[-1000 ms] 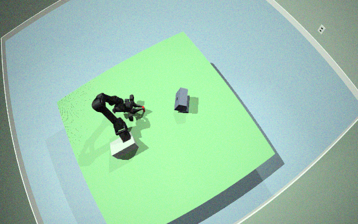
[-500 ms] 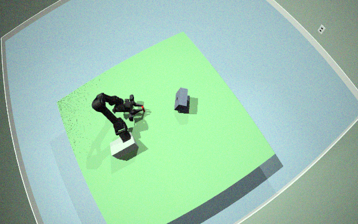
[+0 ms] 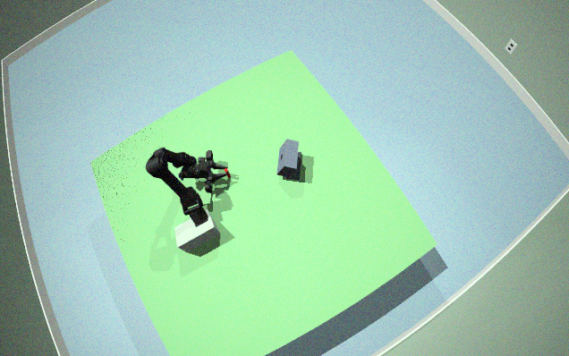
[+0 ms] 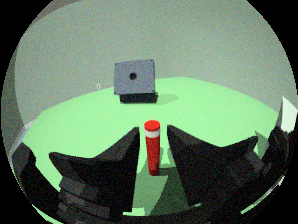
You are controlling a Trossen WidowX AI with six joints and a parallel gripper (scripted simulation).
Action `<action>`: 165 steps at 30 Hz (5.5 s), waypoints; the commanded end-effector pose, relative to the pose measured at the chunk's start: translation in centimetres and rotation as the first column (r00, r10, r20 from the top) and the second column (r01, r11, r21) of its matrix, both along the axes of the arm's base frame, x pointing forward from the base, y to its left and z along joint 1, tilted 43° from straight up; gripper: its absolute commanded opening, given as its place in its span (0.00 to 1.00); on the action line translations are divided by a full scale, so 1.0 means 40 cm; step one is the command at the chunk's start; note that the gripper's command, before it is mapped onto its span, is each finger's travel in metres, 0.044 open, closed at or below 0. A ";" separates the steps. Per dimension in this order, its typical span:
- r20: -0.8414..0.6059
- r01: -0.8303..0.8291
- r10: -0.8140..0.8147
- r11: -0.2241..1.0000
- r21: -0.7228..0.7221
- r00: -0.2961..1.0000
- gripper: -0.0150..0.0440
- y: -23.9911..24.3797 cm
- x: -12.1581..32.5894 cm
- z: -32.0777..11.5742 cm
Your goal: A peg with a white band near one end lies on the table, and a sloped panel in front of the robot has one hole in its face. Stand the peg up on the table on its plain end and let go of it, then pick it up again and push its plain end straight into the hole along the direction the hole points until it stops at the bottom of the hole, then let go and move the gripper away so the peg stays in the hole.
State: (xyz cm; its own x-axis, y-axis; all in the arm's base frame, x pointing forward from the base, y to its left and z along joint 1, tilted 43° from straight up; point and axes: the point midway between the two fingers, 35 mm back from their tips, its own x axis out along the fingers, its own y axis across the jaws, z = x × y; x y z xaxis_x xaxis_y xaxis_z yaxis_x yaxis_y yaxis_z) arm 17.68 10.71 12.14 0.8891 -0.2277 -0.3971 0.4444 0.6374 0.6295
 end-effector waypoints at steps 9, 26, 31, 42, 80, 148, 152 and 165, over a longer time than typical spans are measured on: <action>-0.001 0.000 0.000 1.000 -0.001 1.000 0.47 0.000 0.000 0.000; -0.001 0.000 0.000 1.000 -0.001 1.000 1.00 0.000 0.000 0.000; -0.004 0.002 -0.002 1.000 0.000 1.000 1.00 -0.002 0.002 0.002; -0.079 0.019 -0.017 0.999 0.034 0.997 1.00 -0.180 0.045 0.194; -0.591 -0.341 0.252 0.939 -0.041 0.767 1.00 -0.224 0.024 0.150; -0.342 -0.778 0.937 0.261 0.571 0.064 1.00 -0.156 0.072 0.121; -0.338 -0.833 0.941 0.200 0.515 0.017 1.00 -0.155 0.072 0.120; -0.347 -0.950 0.928 -0.020 0.312 -0.133 1.00 -0.151 0.072 0.116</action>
State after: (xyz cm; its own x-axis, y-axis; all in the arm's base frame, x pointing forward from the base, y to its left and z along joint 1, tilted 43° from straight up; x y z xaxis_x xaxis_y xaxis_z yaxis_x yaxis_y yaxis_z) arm 20.66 4.51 16.94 -0.0115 0.6792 -0.7339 -0.4030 0.6685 0.6250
